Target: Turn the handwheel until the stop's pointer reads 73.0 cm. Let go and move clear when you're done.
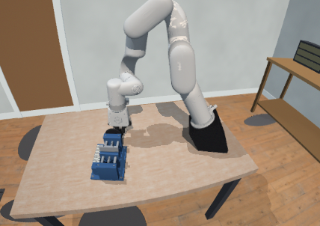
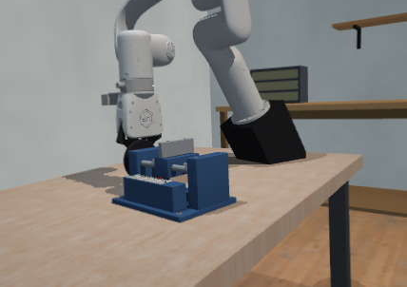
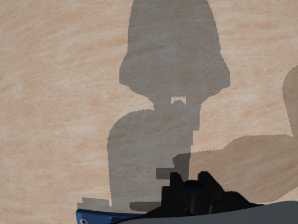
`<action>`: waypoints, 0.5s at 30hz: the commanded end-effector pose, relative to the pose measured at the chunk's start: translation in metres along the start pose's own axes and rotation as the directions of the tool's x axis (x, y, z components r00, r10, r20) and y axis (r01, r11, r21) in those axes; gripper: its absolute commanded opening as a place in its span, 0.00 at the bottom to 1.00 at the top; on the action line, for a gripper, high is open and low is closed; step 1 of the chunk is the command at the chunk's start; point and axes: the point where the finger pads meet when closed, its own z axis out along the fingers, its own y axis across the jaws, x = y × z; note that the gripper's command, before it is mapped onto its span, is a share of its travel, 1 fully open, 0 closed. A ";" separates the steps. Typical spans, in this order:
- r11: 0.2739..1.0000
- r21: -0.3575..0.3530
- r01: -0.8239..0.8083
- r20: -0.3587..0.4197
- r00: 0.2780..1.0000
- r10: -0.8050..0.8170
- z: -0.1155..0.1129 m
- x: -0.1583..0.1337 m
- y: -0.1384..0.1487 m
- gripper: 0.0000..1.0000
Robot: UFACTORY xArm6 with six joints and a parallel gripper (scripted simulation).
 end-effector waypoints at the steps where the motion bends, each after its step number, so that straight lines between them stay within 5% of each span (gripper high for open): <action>1: 1.000 0.000 0.000 0.001 1.000 0.000 -0.004 0.000 0.001 0.06; 15: 1.000 0.000 0.000 0.001 1.000 0.000 -0.026 0.000 -0.004 0.06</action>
